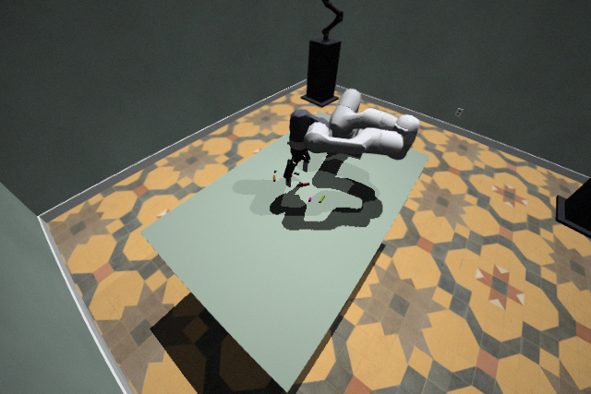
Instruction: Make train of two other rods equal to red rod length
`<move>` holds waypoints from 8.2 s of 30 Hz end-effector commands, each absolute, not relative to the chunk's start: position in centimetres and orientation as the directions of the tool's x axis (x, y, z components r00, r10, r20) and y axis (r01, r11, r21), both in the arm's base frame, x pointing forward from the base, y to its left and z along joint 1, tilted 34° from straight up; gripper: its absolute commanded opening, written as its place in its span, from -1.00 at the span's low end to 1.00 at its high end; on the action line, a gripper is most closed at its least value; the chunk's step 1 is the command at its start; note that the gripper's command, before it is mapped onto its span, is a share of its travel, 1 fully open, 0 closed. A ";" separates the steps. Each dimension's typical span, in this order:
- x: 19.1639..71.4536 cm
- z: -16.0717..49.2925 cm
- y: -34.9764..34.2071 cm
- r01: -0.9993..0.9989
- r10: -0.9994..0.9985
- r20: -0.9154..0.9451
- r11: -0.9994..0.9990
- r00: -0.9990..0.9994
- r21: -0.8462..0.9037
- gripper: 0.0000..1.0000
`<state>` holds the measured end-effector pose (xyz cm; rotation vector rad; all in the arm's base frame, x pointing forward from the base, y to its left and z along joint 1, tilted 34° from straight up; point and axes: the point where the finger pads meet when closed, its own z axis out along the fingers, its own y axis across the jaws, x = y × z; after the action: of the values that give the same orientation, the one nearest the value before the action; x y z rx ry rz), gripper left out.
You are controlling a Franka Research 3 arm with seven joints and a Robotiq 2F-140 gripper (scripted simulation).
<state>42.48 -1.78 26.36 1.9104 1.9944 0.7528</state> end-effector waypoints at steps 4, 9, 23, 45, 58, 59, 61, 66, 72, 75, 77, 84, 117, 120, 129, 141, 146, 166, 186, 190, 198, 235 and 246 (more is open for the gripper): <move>42.5 26.3 -1.7 0.840 0.984 0.162 -0.025 -0.076 0.541 1.00; 42.5 26.3 -1.7 0.840 0.984 0.162 -0.025 -0.076 0.541 1.00; 42.5 26.3 -1.7 0.840 0.984 0.162 -0.025 -0.076 0.541 1.00; 42.5 26.3 -1.7 0.840 0.984 0.162 -0.025 -0.076 0.541 1.00; 42.5 26.3 -1.7 0.840 0.984 0.162 -0.025 -0.076 0.541 1.00; 42.5 26.3 -1.7 0.840 0.984 0.162 -0.025 -0.076 0.541 1.00; 42.5 26.3 -1.7 0.840 0.984 0.162 -0.025 -0.076 0.541 1.00; 42.5 26.9 1.4 0.842 0.984 0.160 -0.023 -0.075 0.539 1.00; 42.1 27.6 5.9 0.841 0.985 0.158 -0.024 -0.073 0.540 1.00; 42.1 27.6 6.0 0.841 0.985 0.158 -0.024 -0.073 0.540 1.00; 42.1 27.6 6.0 0.841 0.985 0.158 -0.024 -0.073 0.540 1.00; 42.1 27.6 6.0 0.841 0.985 0.158 -0.024 -0.073 0.540 1.00; 42.1 27.6 6.0 0.841 0.985 0.158 -0.024 -0.073 0.540 1.00; 42.1 27.6 6.0 0.841 0.985 0.158 -0.024 -0.073 0.540 1.00; 42.1 27.6 6.0 0.841 0.985 0.158 -0.024 -0.073 0.540 1.00; 42.1 27.6 6.0 0.841 0.985 0.158 -0.024 -0.073 0.540 1.00; 42.1 27.6 6.0 0.841 0.985 0.158 -0.024 -0.073 0.540 1.00; 42.1 27.6 6.0 0.841 0.985 0.158 -0.024 -0.073 0.540 1.00; 41.6 27.0 4.5 0.799 0.958 0.012 0.232 -0.286 0.555 1.00; 41.5 26.9 4.2 0.779 0.940 -0.026 0.297 -0.340 0.553 1.00; 41.3 26.6 3.5 0.737 0.900 -0.089 0.403 -0.427 0.543 1.00; 40.3 25.6 0.8 0.428 0.575 -0.343 0.802 -0.743 0.417 1.00; 39.9 25.3 0.0 0.309 0.444 -0.402 0.881 -0.801 0.357 1.00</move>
<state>40.02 0.57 25.31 0.7475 2.5297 0.4265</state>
